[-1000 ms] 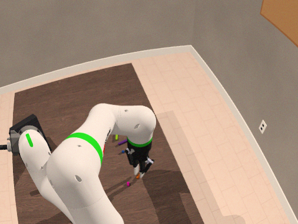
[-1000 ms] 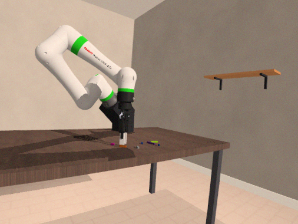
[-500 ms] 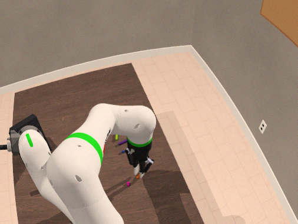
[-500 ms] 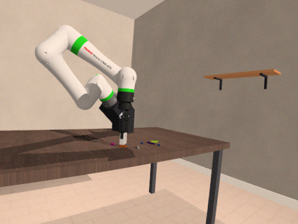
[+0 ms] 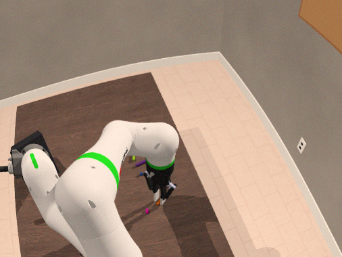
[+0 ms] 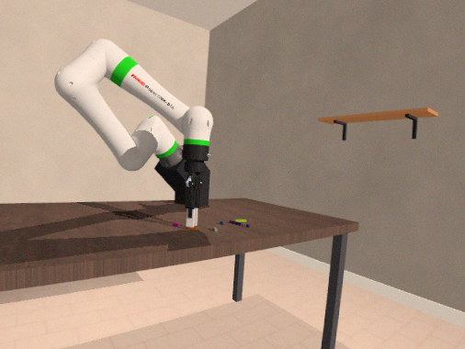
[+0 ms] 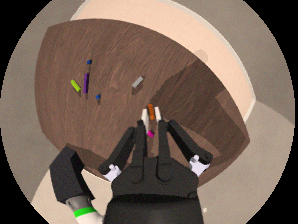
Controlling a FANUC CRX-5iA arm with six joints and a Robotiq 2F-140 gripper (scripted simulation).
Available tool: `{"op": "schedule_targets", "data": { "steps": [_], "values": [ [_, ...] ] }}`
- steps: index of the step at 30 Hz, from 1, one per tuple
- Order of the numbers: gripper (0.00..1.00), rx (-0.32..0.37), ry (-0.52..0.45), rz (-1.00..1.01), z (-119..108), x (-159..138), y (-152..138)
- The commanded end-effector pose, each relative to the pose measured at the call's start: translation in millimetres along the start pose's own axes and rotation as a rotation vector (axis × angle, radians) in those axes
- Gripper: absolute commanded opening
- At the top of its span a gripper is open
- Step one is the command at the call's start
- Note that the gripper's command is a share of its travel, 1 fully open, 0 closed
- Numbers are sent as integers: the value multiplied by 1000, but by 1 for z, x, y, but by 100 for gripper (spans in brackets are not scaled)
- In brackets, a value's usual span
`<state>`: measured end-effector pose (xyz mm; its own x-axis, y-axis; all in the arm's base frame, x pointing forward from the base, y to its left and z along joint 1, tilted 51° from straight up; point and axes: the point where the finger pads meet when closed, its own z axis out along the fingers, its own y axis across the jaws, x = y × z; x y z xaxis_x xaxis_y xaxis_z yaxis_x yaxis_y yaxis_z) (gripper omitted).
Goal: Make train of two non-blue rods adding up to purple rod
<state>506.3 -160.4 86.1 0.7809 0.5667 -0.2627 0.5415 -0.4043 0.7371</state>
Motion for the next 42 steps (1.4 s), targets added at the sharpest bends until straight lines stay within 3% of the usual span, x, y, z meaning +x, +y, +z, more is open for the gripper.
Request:
{"op": "schedule_targets", "data": {
  "steps": [1,42],
  "values": [
    [15,0,1,0,2,0,0],
    [15,0,1,0,11,0,0]
  ]
}}
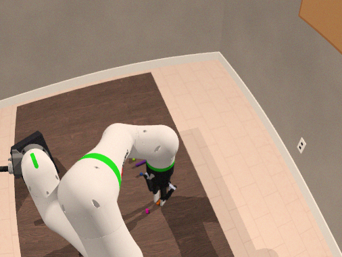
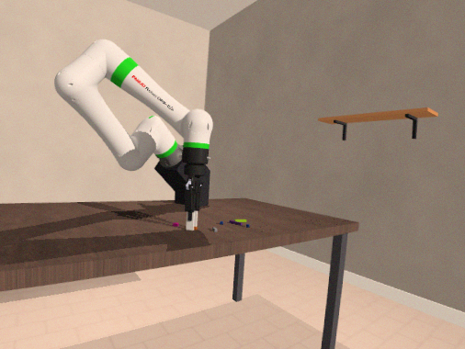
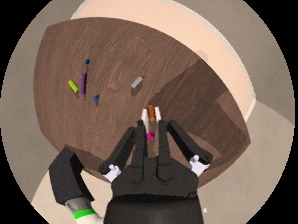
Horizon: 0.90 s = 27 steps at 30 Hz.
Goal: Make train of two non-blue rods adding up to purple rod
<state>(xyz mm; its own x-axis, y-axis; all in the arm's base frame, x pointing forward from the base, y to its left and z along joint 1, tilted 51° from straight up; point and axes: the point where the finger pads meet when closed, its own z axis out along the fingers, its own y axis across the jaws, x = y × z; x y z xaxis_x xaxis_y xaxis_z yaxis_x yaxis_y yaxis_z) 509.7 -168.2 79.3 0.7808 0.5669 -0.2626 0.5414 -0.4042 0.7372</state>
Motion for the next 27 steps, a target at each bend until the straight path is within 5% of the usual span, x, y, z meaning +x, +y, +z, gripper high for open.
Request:
{"op": "schedule_targets", "data": {
  "steps": [1,10,11,27],
  "values": [
    [15,0,0,0,0,0,0],
    [15,0,0,0,0,0,0],
    [3,0,0,0,0,0,0],
    [3,0,0,0,0,0,0]
  ]
}}
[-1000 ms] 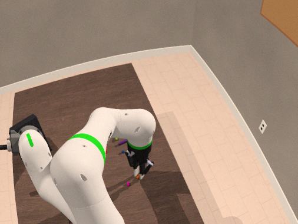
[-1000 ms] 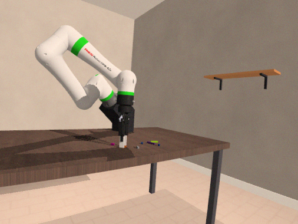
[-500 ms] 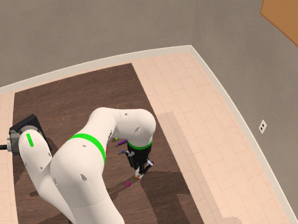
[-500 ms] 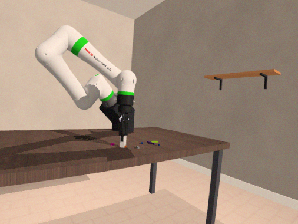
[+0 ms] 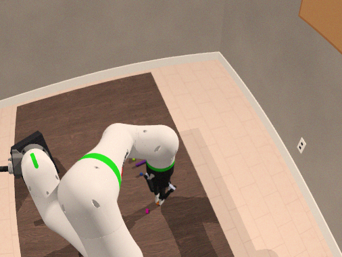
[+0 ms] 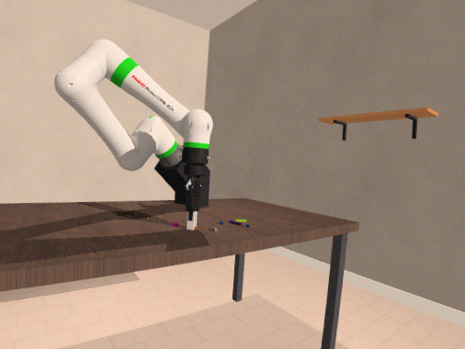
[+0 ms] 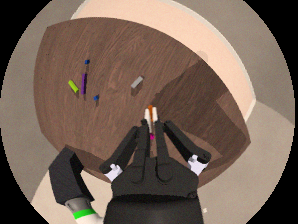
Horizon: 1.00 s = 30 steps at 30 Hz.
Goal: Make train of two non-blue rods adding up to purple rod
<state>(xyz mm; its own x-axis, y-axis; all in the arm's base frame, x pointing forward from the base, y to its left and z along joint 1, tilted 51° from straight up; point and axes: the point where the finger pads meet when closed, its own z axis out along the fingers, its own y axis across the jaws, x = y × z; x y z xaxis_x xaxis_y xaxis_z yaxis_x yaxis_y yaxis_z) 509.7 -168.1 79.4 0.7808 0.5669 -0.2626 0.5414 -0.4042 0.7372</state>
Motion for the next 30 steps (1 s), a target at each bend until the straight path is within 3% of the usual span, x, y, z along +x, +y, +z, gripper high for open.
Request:
{"op": "schedule_targets", "data": {
  "steps": [1,20,30],
  "values": [
    [3,0,0,0,0,0,0],
    [3,0,0,0,-2,0,0],
    [3,0,0,0,-48,0,0]
  ]
}}
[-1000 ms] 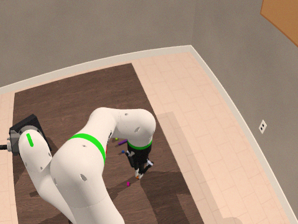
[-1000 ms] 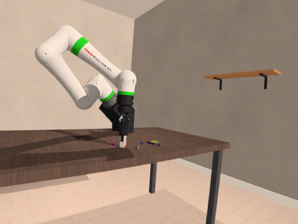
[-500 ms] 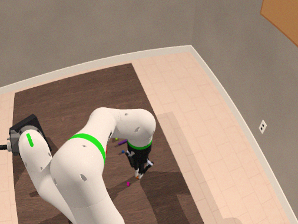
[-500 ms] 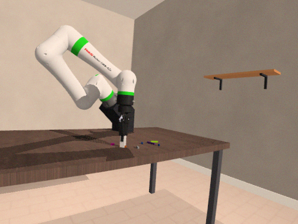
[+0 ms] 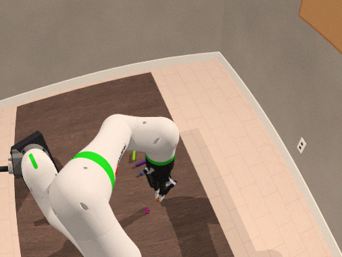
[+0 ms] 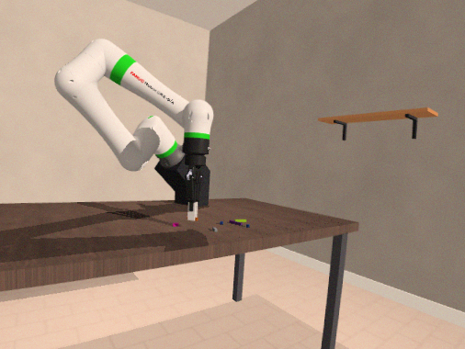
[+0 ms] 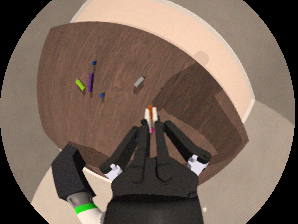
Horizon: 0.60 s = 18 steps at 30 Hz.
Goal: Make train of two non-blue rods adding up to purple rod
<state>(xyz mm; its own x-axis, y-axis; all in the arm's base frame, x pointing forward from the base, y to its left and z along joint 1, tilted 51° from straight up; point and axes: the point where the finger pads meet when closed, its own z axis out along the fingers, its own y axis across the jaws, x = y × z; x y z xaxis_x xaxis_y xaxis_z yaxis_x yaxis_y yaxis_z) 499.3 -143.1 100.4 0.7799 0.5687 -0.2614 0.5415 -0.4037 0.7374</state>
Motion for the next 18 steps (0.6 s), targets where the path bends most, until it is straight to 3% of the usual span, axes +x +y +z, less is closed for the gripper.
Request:
{"op": "schedule_targets", "data": {
  "steps": [1,9,18],
  "values": [
    [3,0,-2,0,-14,0,0],
    [3,0,-2,0,-62,0,0],
    [3,0,-2,0,-66,0,0]
  ]
}}
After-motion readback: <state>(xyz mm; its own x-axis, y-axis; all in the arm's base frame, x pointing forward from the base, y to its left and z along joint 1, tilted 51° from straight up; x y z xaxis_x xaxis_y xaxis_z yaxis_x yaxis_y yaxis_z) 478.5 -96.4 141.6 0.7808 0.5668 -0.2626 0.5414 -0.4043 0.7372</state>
